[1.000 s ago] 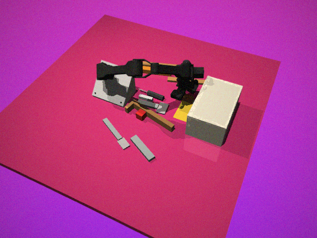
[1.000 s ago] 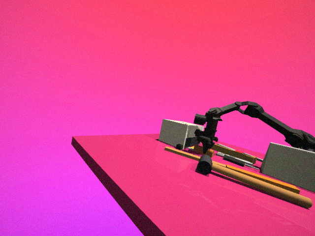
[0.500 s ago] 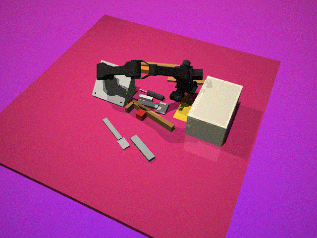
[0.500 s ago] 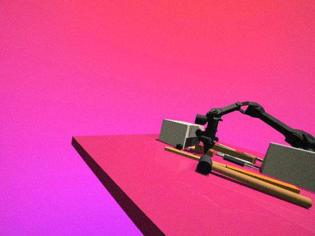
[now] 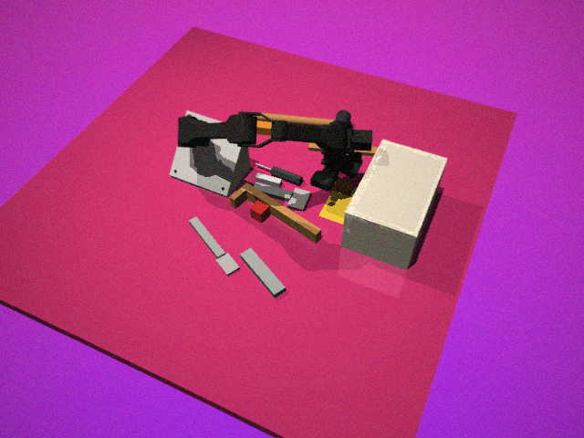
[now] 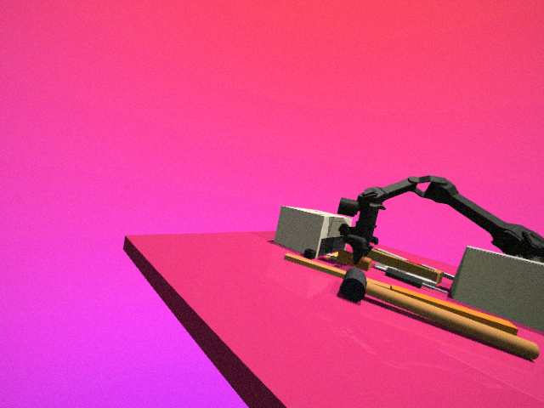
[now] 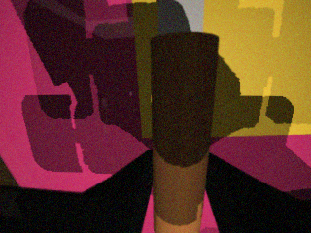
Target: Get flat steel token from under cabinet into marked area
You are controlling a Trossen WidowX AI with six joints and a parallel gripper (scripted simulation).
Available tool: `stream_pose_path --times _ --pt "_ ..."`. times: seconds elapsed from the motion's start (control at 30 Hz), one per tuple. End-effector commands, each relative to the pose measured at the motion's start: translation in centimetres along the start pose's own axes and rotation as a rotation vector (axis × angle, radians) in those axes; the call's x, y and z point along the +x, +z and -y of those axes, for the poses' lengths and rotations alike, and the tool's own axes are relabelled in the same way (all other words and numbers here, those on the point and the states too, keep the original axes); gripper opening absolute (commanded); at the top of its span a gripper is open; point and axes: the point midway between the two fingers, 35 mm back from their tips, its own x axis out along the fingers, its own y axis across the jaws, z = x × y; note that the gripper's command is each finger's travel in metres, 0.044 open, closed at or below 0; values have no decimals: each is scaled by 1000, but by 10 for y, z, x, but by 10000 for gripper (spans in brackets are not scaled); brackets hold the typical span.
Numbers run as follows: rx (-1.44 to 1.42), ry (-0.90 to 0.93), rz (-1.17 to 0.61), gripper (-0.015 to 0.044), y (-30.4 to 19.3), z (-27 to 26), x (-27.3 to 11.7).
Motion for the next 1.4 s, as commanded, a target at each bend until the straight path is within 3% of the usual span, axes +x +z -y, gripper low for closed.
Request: stream_pose_path --times 0.0,1.37 --pt "12 -6 -1 0 1 9 1" --pt "11 -6 -2 0 -16 14 1"
